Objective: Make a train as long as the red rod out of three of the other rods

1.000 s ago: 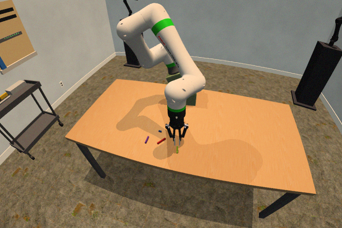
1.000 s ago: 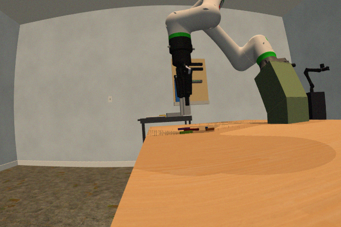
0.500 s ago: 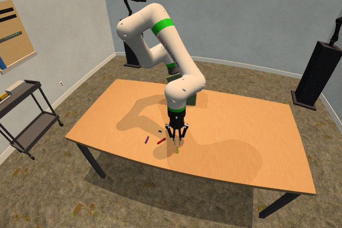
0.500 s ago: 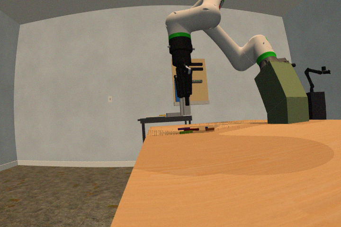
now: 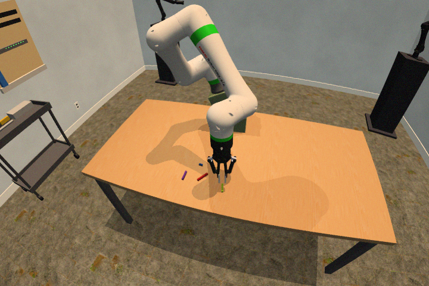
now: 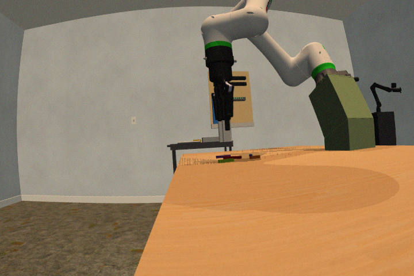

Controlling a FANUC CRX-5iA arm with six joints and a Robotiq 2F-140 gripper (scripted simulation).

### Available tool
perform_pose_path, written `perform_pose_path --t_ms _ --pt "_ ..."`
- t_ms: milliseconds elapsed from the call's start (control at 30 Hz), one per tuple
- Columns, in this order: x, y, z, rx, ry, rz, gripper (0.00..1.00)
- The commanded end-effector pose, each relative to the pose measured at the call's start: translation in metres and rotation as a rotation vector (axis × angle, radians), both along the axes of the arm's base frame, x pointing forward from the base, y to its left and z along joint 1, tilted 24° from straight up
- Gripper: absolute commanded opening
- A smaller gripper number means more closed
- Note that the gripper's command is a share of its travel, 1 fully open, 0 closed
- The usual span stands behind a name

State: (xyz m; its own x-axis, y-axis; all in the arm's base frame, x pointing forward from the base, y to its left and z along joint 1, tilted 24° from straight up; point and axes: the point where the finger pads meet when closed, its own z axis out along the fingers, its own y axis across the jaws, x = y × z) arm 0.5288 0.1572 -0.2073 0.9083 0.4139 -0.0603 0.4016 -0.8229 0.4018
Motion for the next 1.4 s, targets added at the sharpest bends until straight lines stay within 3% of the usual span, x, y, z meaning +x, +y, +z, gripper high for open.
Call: perform_pose_path --t_ms 0,733,1367 --pt "0.001 -0.001 -0.003 0.000 0.000 0.000 0.15" --pt "0.005 -0.013 -0.031 0.000 0.000 0.000 0.15" --pt "0.006 -0.017 -0.042 0.000 0.000 0.000 0.15"
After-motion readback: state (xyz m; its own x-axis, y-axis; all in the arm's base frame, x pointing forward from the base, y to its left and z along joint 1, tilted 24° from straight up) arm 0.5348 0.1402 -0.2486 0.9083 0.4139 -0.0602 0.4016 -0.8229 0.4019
